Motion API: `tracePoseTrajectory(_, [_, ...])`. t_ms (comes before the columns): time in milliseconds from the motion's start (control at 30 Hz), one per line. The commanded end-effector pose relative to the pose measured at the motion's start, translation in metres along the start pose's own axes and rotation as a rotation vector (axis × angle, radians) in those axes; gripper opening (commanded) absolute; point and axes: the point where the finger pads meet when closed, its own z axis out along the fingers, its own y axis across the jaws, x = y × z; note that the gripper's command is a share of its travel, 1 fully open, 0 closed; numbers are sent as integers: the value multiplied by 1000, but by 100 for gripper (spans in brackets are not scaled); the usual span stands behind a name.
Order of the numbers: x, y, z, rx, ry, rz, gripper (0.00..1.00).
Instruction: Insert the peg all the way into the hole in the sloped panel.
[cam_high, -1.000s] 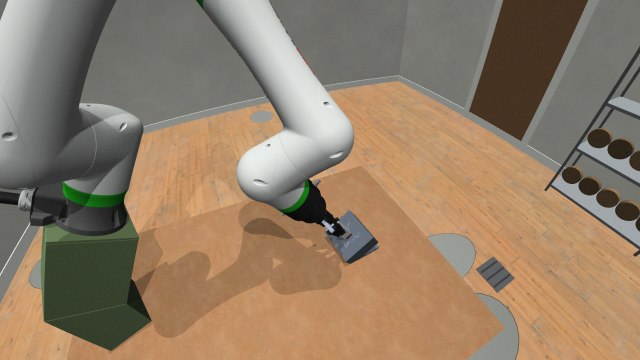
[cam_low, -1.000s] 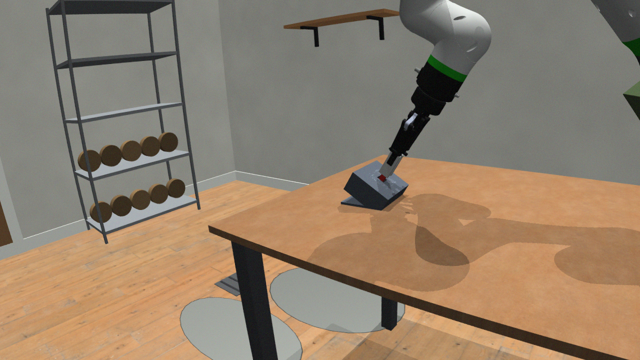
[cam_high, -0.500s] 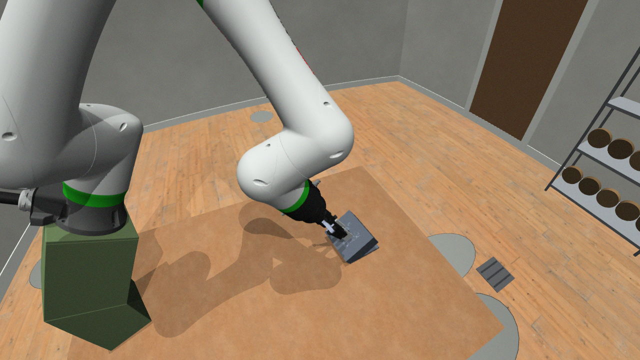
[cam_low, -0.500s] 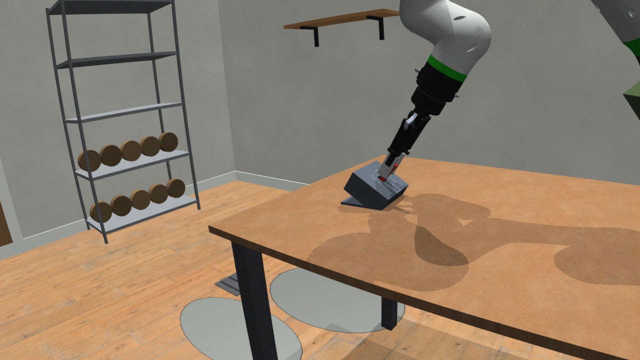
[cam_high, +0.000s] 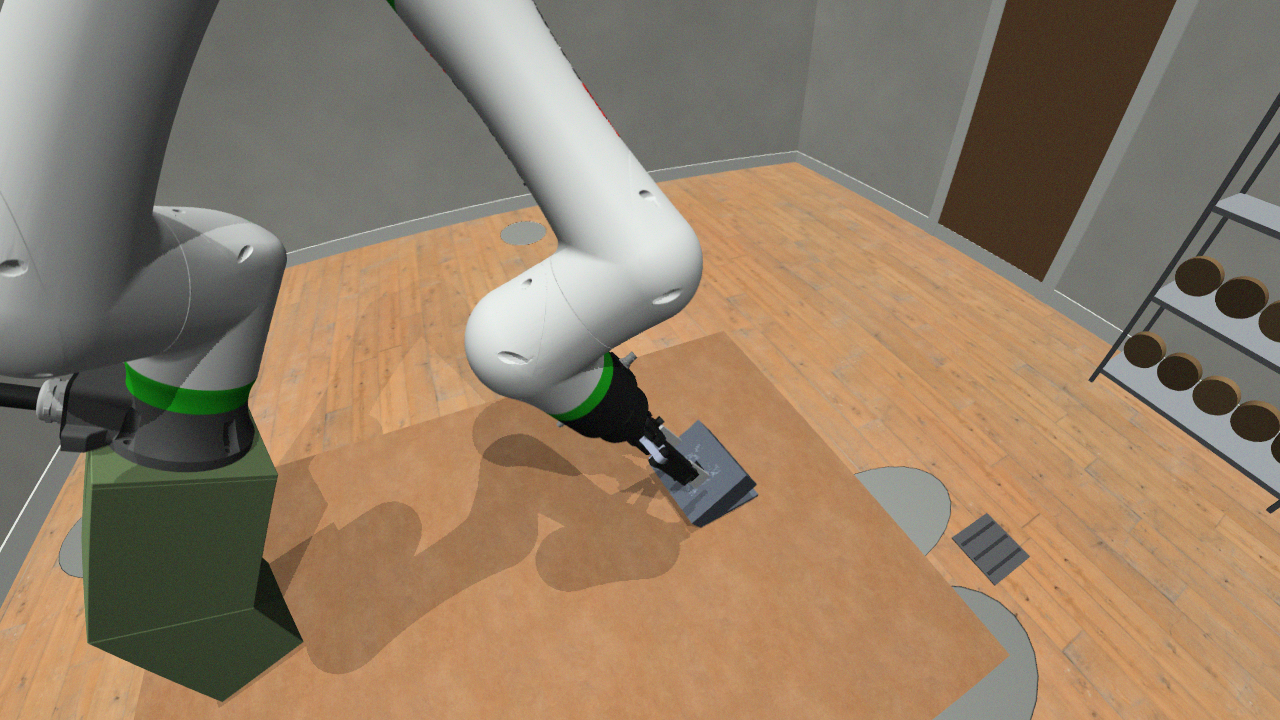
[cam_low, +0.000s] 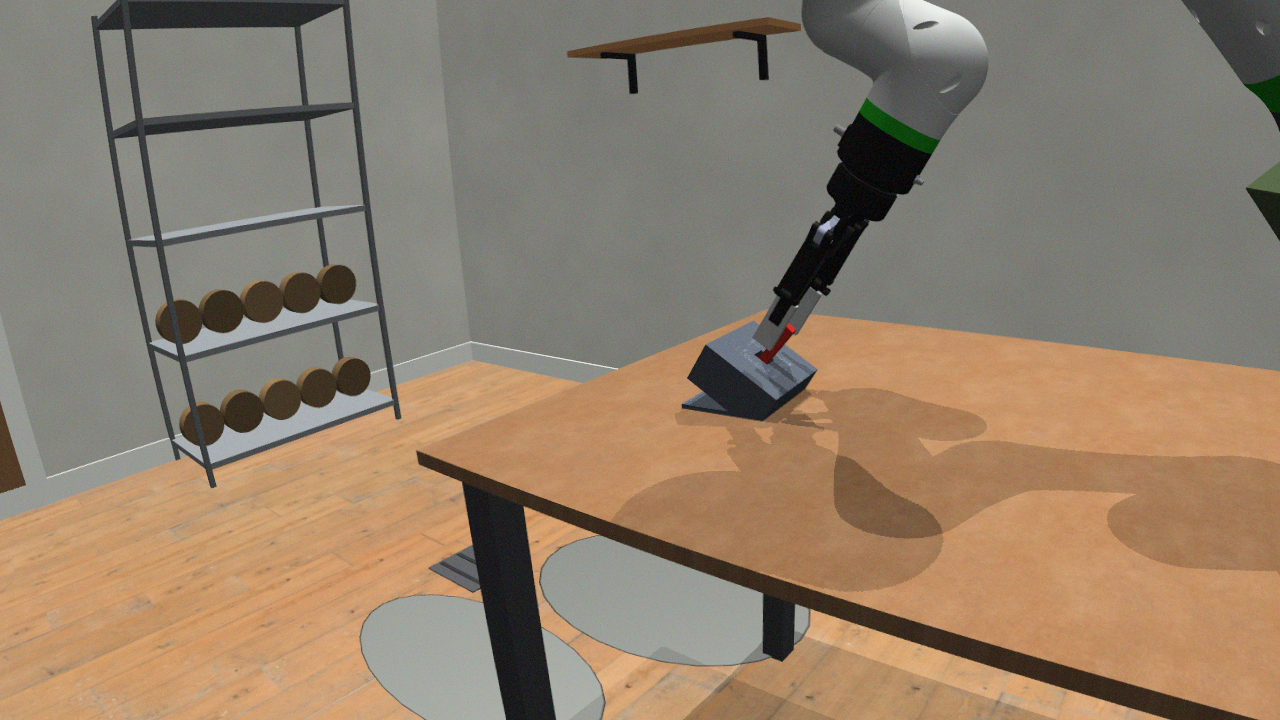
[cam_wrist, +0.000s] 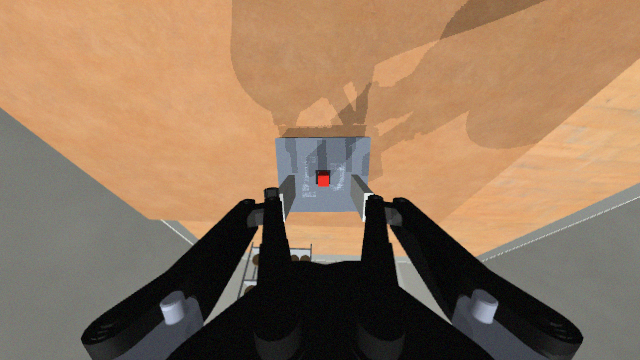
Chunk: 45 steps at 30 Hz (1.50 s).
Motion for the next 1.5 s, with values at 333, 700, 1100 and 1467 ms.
tracePoseTrajectory(333, [-2,-1,-39,-1,-3,0,64])
tracePoseTrajectory(700, [0,0,-69,0,1,0,80])
tracePoseTrajectory(1100, [-1,0,-83,1,3,0,100])
tracePoseTrajectory(1467, [-1,0,-83,1,3,0,100])
